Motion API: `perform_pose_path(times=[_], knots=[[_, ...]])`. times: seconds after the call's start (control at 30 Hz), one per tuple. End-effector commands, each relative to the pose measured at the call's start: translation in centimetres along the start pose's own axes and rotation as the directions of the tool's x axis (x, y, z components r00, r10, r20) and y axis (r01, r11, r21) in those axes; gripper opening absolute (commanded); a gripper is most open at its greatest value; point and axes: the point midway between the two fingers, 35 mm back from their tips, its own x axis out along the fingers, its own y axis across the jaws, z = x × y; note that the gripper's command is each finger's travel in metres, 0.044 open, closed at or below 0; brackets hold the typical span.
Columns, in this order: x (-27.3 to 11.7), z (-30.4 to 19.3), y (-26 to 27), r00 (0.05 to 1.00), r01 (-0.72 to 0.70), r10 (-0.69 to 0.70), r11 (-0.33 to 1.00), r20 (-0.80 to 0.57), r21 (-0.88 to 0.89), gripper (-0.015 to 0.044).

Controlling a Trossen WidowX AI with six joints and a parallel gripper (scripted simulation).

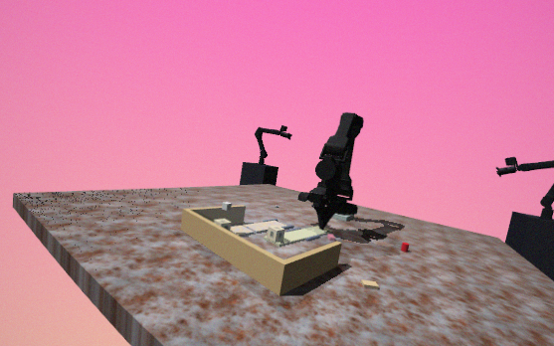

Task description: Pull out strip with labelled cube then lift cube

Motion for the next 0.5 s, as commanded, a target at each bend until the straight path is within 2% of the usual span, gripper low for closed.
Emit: perform_pose_path(times=[0.0,0.47], knots=[[0.6,-1.6,-0.2,0.999,0.007,-0.007,1.000,-0.039,0.001,0.0000],[0.6,-3.5,-0.3,0.999,0.007,-0.007,1.000,-0.041,0.001,0.0000]])
